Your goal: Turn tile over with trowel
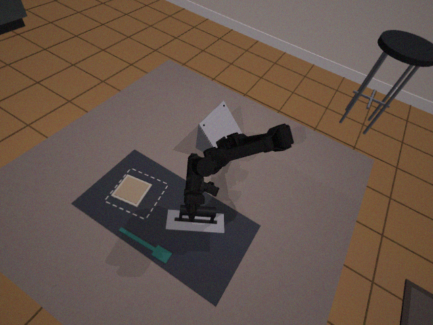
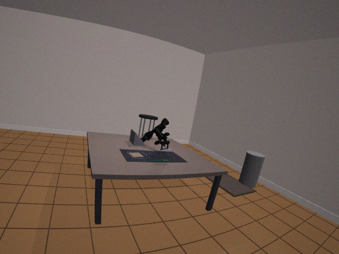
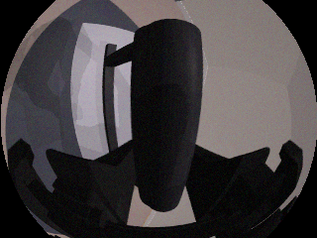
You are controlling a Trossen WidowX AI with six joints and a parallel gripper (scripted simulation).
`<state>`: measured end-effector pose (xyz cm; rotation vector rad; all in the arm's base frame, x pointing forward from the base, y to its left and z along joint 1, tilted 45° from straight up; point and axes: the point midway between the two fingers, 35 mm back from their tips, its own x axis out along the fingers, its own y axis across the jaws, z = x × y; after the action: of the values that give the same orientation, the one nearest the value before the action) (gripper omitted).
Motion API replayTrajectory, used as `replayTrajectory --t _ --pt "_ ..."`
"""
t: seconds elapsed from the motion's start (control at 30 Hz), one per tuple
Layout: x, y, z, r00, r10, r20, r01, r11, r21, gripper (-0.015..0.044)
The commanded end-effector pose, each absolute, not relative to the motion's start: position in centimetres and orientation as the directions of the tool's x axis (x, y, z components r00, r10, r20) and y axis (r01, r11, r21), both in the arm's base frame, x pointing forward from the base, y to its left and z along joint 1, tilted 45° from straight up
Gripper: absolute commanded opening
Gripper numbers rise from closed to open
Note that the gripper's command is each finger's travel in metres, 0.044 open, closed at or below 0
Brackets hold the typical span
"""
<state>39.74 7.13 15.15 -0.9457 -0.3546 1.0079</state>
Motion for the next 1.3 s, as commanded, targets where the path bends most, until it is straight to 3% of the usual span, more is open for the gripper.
replayTrajectory --t 0.0,0.43,1.27 --pt "40.2 9.6 16.9 0.448 0.89 -0.089 -0.488 0.161 -0.858 0.0" --pt "38.2 17.6 20.3 0.159 0.987 0.034 -0.273 0.077 -0.959 0.0" --pt "37.9 19.9 18.1 0.155 0.987 0.037 -0.27 0.078 -0.96 0.0"
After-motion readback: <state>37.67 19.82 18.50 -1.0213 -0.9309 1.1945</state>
